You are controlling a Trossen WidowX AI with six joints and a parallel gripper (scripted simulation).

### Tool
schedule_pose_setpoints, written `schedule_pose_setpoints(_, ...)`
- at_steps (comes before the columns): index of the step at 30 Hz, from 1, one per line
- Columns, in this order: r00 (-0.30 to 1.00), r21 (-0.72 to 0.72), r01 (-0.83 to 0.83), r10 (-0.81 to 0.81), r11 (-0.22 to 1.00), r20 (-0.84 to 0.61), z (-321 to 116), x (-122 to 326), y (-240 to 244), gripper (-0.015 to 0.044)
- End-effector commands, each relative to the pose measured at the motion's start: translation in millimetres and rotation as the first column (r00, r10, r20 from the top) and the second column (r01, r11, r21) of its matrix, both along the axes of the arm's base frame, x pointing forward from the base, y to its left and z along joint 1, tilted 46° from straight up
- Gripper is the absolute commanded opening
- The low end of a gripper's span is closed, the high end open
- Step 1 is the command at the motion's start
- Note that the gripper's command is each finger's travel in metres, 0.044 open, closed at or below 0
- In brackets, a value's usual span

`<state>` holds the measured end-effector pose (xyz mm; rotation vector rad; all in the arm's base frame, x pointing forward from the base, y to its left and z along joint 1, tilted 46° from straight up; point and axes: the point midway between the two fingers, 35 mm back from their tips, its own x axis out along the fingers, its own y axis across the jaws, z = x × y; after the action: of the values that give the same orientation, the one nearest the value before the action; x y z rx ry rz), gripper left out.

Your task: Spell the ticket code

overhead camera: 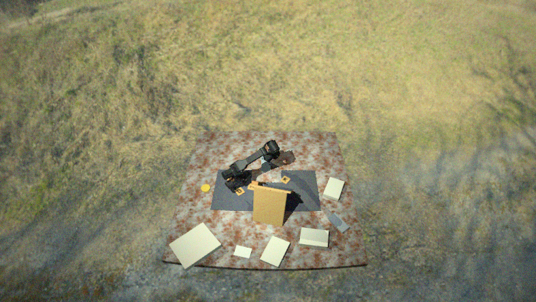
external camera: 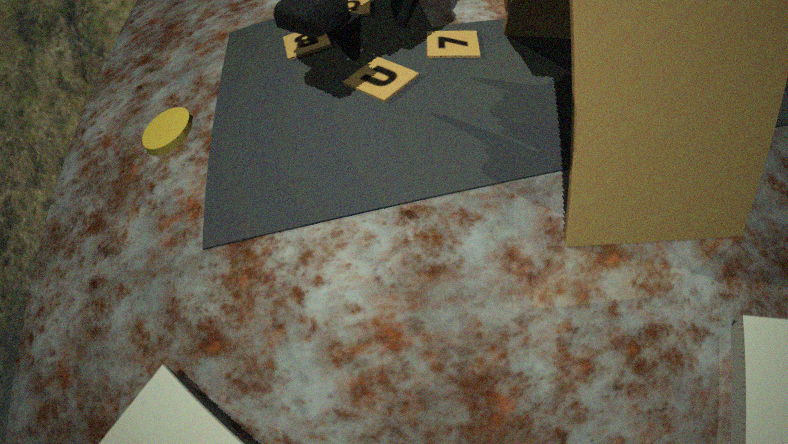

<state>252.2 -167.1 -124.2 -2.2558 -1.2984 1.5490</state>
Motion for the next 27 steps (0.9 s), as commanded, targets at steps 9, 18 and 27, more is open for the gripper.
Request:
schedule_pose_setpoints(9, 1.0, -0.002, 0.004, -0.004, 1.0, -0.005, -26, 4, 21, 0.034)
schedule_pose_setpoints(18, 1.0, -0.002, 0.004, -0.004, 1.0, -0.005, -30, 4, 23, 0.034)
schedule_pose_setpoints(27, 1.0, -0.001, 0.004, -0.004, 1.0, -0.005, -40, 5, 33, 0.034)
